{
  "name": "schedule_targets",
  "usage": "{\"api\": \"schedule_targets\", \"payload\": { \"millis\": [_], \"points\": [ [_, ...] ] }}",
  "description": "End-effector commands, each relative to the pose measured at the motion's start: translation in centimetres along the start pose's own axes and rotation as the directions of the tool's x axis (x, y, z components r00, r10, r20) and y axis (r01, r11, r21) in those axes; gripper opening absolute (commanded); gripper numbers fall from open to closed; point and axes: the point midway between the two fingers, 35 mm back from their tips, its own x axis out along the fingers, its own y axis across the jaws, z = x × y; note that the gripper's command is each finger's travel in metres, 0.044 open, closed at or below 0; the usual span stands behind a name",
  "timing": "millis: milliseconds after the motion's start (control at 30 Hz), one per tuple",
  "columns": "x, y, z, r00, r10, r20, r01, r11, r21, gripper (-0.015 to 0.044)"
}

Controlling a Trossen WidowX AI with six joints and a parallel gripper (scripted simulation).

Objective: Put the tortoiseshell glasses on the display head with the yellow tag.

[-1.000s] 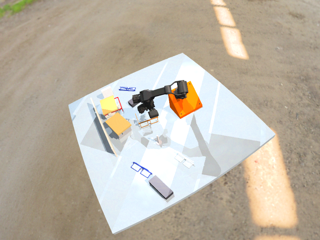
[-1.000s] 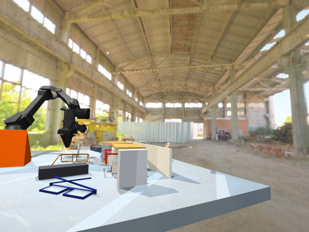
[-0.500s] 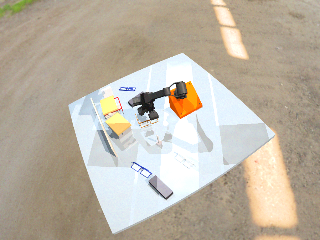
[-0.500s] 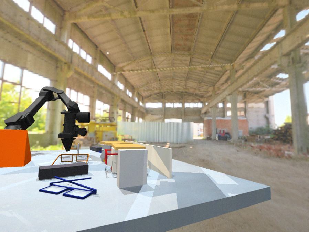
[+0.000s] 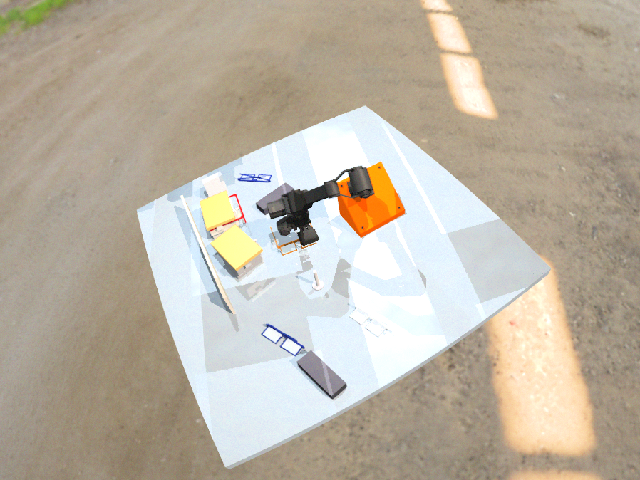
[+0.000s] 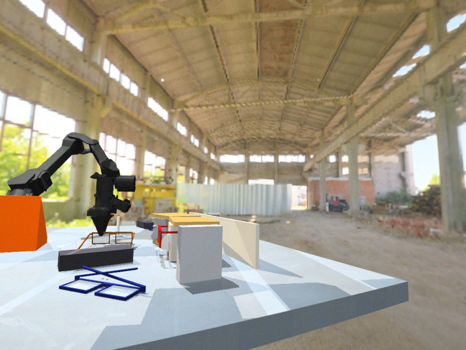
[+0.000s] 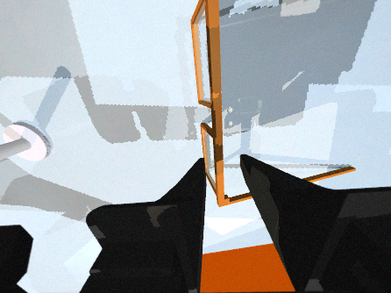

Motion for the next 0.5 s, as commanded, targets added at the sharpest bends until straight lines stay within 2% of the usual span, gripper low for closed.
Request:
{"api": "schedule_targets", "payload": {
  "millis": [0, 267, 467],
  "points": [
    [0.84, 0.02, -0.34, 1.000, 0.005, -0.010, -0.005, 1.000, 0.007, 0.0140],
    [1.54, 0.06, -0.44, 1.000, 0.006, -0.010, -0.006, 1.000, 0.007, 0.0140],
    [1.25, 0.07, -0.21, 1.000, 0.003, -0.004, -0.003, 1.000, 0.000, 0.0100]
  ]
}}
